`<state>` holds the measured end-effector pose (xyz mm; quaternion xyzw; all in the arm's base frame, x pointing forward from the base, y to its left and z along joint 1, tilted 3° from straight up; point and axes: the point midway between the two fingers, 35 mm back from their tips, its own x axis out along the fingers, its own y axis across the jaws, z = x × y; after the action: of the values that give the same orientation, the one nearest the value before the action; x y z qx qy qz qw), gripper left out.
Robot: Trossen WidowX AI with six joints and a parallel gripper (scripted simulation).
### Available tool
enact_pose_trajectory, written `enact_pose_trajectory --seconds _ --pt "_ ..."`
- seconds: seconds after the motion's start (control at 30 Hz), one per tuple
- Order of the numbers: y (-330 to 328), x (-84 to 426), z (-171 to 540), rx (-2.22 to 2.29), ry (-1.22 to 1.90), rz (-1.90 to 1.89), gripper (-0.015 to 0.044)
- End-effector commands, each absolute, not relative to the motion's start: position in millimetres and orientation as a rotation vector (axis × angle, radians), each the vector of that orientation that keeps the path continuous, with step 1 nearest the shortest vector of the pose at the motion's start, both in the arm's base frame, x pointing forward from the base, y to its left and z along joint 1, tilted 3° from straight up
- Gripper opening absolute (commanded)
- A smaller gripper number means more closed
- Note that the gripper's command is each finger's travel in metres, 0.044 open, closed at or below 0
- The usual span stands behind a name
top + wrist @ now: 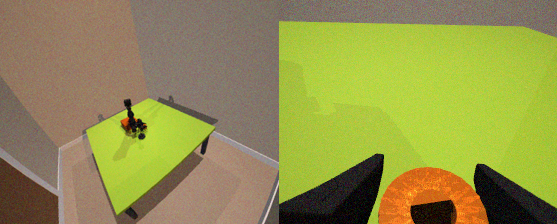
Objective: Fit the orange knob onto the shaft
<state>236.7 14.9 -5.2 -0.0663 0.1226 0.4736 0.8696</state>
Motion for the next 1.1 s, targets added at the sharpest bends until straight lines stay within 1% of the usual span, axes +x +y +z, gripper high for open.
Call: enact_pose_trajectory --seconds 0.0,0.63,0.87,1.07 --pt "15.1 236.8 -5.1 -0.138 0.254 0.991 0.0260" --pt "15.1 236.8 -5.1 -0.138 0.254 0.991 0.0260" --pt "15.1 236.8 -5.1 -0.138 0.254 0.991 0.0440" --pt "15.1 236.8 -5.1 -0.138 0.254 0.991 0.0440"
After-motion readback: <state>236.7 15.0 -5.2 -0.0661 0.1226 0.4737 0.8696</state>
